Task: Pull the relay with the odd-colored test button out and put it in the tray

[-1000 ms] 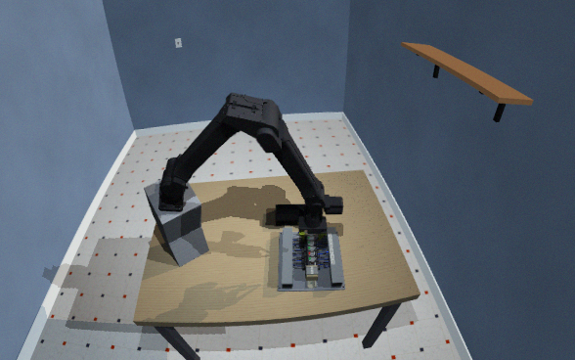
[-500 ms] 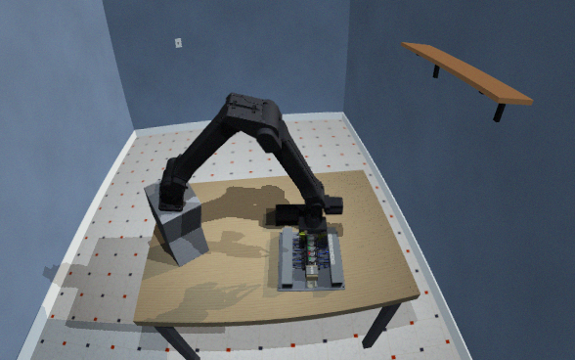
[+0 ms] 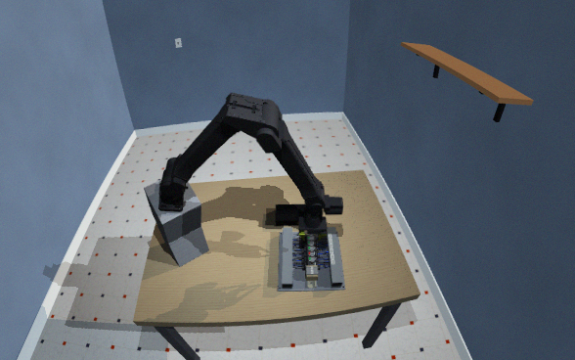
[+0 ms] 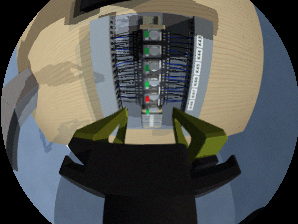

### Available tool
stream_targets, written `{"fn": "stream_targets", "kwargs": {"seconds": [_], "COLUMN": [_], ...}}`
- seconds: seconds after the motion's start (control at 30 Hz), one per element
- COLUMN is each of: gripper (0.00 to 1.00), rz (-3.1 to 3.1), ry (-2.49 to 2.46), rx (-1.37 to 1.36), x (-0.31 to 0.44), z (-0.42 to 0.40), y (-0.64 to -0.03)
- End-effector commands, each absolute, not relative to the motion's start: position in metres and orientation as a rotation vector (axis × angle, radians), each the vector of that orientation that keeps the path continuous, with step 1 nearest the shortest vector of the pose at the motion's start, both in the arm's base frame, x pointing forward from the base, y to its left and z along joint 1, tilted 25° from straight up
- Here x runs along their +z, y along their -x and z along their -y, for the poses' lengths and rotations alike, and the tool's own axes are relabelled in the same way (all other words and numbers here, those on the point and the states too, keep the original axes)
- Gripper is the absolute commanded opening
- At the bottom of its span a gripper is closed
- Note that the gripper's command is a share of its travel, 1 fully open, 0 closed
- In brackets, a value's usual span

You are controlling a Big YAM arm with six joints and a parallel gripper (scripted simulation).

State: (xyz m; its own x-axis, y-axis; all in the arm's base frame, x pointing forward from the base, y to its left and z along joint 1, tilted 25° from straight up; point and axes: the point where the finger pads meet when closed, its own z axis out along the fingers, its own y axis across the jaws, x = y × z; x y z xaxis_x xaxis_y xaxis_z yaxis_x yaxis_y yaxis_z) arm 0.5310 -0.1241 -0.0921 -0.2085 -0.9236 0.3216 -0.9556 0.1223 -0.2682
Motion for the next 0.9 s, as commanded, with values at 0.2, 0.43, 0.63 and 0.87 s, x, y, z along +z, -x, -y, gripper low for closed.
{"fn": "stream_targets", "kwargs": {"seconds": [0.2,0.43,0.63,0.87], "gripper": [0.59,0.59,0.59,0.59], "rz": [2.299,2.296,2.294,2.294], "ry": [-1.935,-1.94,-1.942,-1.943], "rx": [0.662,0.66,0.66,0.66], "x": [-0.087,-0.095,-0.107,-0.114], "z": [0.126,0.101,0.065,0.042], "y": [-0.542,-0.547,-0.554,-0.559]}}
